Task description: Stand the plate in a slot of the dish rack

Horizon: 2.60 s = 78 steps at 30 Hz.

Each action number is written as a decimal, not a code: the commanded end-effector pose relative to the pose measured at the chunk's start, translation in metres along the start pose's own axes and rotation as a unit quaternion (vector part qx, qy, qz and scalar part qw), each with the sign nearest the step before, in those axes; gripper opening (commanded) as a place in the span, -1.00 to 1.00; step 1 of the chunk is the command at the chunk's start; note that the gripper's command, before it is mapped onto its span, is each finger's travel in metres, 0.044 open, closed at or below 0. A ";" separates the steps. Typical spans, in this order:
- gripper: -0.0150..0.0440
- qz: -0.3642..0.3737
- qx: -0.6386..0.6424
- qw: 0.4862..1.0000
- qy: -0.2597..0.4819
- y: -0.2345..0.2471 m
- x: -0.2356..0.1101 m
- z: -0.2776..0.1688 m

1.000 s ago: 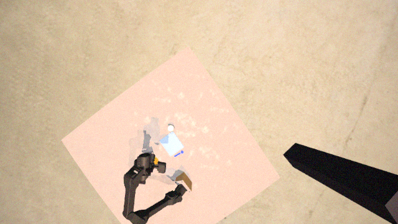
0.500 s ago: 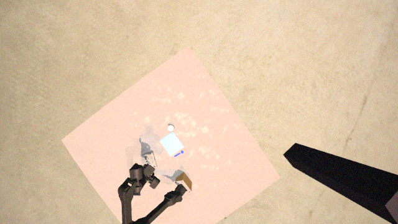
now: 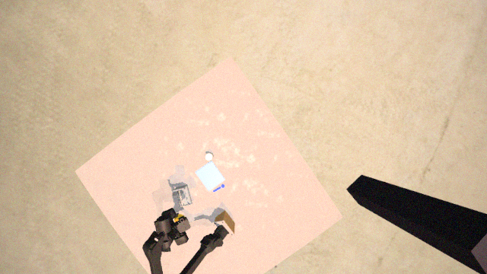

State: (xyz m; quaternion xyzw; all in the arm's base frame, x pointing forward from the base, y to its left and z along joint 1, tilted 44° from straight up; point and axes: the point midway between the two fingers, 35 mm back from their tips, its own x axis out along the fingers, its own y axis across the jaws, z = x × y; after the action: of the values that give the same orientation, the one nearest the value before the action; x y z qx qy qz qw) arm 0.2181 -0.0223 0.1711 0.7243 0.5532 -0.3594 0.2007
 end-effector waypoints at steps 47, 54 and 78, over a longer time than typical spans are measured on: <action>-0.49 -0.049 -0.105 0.930 -0.350 -0.030 0.087 0.042; -0.49 -0.035 -0.152 0.903 -0.400 -0.028 0.096 0.046; -0.49 0.079 -0.296 0.792 -0.527 -0.017 0.122 0.042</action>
State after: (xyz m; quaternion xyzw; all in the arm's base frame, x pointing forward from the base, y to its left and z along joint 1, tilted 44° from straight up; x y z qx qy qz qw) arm 0.2039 0.0325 0.0555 0.3753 0.3997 -0.4941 0.6748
